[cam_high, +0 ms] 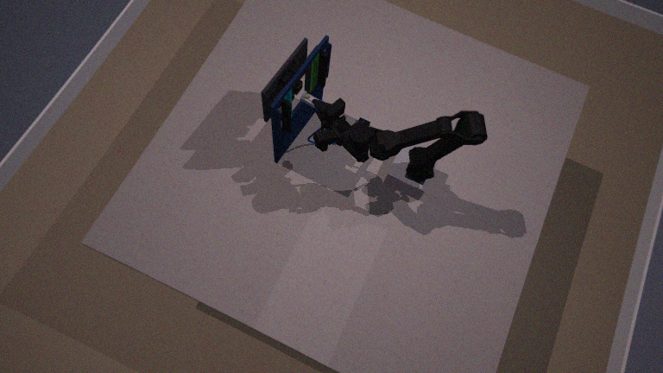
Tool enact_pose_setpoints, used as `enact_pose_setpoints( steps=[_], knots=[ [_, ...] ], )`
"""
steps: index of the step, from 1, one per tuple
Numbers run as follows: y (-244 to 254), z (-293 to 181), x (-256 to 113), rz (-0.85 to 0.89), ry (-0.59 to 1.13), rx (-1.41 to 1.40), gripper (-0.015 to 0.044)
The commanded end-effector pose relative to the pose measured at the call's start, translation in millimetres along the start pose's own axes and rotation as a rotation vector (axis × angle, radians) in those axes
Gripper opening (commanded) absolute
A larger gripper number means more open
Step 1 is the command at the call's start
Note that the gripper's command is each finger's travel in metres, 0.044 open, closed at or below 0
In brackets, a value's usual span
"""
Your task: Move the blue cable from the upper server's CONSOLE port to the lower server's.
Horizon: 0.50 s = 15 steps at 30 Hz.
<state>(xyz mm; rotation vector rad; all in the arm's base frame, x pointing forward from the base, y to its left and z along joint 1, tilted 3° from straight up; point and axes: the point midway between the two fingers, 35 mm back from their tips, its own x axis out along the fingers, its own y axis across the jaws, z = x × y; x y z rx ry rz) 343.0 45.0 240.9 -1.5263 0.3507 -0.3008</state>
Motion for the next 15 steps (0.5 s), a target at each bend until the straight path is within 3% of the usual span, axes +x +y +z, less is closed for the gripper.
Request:
enact_pose_setpoints(
  steps=[1, 15],
  knots=[
    [-0.8, -0.9, -3.4, -0.002, 0.004, 0.006, 0.0000],
    [21.2, 3.2, -4.1, -0.002, 0.004, 0.007, 0.0000]
  ],
)
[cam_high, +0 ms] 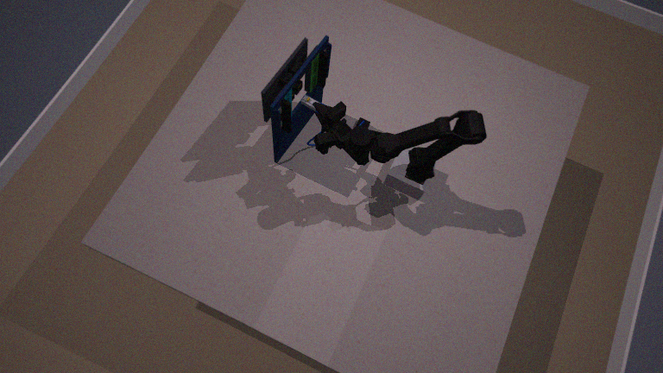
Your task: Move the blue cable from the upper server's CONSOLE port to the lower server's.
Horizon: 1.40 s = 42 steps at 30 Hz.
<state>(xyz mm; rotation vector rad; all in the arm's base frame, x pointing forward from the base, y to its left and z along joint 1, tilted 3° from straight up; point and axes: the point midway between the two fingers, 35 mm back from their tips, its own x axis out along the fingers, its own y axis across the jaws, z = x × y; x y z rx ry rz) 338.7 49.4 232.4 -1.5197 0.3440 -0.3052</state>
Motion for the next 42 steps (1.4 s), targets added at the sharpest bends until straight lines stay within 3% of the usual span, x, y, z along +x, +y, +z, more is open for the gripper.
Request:
enact_pose_setpoints(
  steps=[1, 19, 42],
  knots=[
    [16.6, 1.3, 1.6, 0.004, 0.005, -0.001, 0.0000],
    [81.0, -2.6, -0.3, 0.005, 0.005, -0.002, 0.0000],
    [79.6, -1.6, 10.6, -0.030, 0.026, 0.008, 0.0000]
  ],
)
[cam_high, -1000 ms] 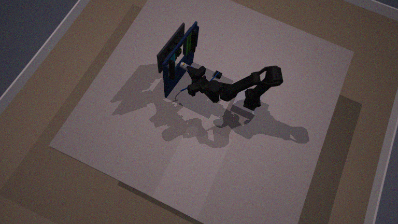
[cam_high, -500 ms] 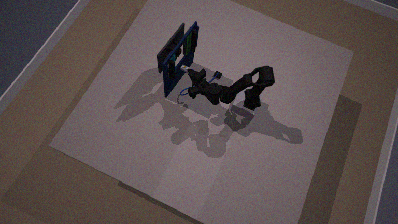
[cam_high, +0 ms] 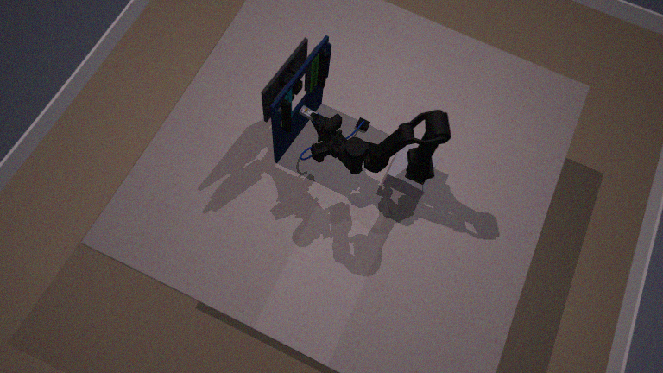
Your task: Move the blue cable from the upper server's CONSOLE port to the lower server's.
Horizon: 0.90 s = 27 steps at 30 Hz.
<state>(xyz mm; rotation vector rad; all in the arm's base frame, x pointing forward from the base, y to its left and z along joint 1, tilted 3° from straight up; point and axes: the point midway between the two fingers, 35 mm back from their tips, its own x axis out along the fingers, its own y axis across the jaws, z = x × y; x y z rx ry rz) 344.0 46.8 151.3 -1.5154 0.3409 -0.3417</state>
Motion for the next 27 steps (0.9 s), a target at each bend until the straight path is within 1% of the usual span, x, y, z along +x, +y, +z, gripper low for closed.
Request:
enact_pose_setpoints(
  steps=[1, 27],
  knots=[
    [-1.3, 0.5, 2.8, -0.006, 0.005, 0.001, 0.0000],
    [-0.7, 1.3, 16.1, -0.009, 0.005, 0.001, 0.0000]
  ],
)
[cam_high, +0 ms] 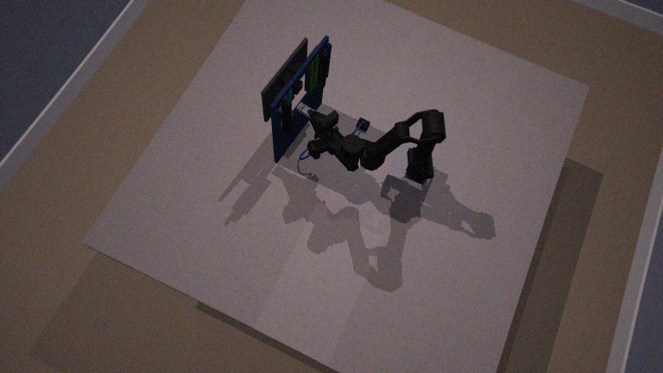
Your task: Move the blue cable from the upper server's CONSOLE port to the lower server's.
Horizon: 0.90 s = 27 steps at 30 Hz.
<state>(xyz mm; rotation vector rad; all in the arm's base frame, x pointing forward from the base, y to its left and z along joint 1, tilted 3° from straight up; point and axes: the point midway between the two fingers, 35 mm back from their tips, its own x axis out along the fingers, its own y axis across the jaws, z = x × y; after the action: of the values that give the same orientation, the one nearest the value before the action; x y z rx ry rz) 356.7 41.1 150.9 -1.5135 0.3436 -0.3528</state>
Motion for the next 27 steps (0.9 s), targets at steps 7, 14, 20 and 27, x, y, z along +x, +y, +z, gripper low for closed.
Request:
enact_pose_setpoints(
  steps=[7, 14, 20, 27],
  knots=[
    [-0.8, 0.8, 5.3, -0.004, -0.004, 0.000, 0.0000],
    [-0.5, 0.5, 9.3, -0.005, -0.004, 0.000, 0.0000],
    [-0.5, 1.2, 12.2, -0.005, -0.004, 0.000, 0.0000],
    [-0.3, 1.2, 15.5, -0.006, -0.004, 0.000, 0.0000]
  ],
)
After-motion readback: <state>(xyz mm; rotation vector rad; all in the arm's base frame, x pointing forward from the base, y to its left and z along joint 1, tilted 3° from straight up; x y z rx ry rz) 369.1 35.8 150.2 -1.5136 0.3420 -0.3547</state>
